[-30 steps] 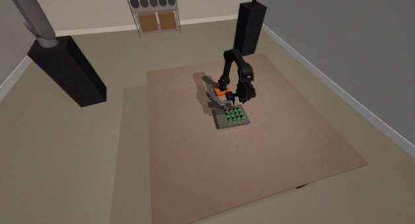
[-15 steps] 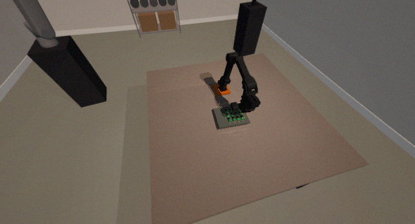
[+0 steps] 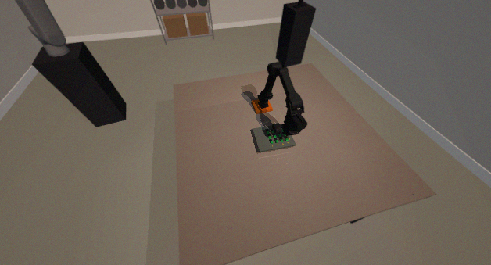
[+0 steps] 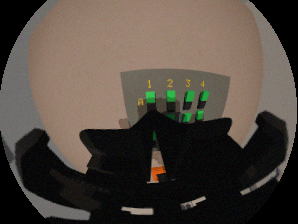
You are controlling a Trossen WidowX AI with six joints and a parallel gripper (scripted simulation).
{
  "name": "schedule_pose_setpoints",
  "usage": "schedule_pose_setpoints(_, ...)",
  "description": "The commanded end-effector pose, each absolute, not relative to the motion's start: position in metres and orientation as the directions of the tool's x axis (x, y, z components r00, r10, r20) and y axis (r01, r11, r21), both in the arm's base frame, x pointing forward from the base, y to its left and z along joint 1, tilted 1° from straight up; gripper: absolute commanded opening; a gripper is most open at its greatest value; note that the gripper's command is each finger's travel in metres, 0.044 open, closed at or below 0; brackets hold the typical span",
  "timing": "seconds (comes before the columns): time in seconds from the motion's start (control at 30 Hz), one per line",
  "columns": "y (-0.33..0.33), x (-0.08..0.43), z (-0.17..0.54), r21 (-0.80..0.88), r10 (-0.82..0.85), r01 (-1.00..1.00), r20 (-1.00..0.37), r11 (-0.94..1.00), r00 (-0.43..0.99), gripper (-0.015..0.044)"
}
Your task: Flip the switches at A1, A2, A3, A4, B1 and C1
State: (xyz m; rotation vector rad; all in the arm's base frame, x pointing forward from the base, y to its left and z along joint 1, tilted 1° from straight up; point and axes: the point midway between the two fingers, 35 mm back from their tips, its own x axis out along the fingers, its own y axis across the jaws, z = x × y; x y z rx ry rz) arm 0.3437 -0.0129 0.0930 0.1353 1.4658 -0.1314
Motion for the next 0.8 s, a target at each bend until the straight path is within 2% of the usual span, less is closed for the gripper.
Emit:
schedule_pose_setpoints(0.0,-0.0126,0.3434,0.0869,0.012,-0.005,0.174,-0.995,0.985,0.097,0.0)
schedule_pose_setpoints(0.77,-0.0127,0.344,0.0779,0.012,-0.005,0.174,-0.995,0.985,0.097,0.0)
